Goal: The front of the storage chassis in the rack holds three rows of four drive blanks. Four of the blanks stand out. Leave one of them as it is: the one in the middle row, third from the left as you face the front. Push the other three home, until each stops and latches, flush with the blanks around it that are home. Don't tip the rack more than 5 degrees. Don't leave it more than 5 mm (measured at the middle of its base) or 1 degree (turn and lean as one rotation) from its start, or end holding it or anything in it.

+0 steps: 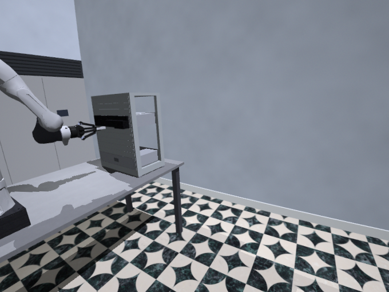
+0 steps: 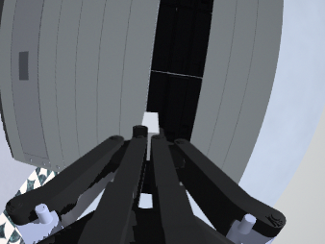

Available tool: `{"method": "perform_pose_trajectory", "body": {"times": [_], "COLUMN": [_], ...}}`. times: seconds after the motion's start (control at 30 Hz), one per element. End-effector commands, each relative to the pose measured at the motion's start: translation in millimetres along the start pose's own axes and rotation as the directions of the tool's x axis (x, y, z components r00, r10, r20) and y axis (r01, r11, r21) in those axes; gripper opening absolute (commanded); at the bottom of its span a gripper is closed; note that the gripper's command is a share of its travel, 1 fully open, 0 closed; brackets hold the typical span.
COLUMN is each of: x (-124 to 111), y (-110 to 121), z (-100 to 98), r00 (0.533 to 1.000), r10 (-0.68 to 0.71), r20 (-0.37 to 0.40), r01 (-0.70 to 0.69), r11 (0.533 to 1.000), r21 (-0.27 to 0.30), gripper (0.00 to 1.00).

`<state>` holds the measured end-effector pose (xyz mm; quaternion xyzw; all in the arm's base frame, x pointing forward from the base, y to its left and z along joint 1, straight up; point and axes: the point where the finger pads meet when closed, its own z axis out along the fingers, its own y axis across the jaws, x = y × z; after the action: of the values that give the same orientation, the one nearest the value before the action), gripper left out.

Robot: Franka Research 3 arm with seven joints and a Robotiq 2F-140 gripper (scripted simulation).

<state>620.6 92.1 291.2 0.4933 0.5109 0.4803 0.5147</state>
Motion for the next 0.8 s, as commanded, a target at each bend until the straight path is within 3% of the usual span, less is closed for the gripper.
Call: {"method": "perform_pose_trajectory", "body": {"times": [0.0,0.77], "x": [1.2,3.2], "y": [1.6,3.6], "z": [-3.8,-4.1], "r00": [0.996,0.996], "r10": [0.052,0.051], "r20": [-0.067,-0.07], "r01": [-0.052,-0.052], "r11": [0.999,0.999], "r21": [-0.012,-0.015], "gripper": [0.0,0.0]}}
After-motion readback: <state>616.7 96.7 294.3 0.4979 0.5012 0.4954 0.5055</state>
